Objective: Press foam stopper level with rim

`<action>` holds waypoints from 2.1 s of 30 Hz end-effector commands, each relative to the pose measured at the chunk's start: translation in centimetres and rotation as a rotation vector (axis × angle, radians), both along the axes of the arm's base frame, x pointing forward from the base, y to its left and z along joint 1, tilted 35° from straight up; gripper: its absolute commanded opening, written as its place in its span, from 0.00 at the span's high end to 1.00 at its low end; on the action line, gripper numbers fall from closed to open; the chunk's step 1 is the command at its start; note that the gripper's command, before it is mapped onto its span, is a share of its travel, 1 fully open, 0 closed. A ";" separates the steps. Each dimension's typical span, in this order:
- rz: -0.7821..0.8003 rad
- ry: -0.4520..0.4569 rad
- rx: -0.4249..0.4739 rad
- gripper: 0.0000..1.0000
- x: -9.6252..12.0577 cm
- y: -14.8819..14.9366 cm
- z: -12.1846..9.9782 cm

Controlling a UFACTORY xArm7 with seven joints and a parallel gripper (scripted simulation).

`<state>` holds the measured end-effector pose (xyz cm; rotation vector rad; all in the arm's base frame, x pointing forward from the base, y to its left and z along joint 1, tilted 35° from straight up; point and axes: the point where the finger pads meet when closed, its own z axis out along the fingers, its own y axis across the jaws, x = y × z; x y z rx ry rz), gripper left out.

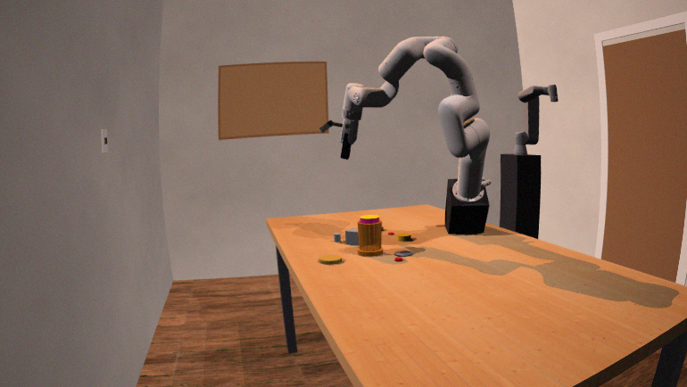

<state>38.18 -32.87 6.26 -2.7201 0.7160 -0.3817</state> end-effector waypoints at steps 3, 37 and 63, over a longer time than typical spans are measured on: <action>0.104 -0.044 0.045 1.00 3.4 8.8 3.1; 0.564 -0.119 0.176 1.00 1.8 35.9 6.6; 0.564 -0.119 0.176 1.00 1.8 35.9 6.6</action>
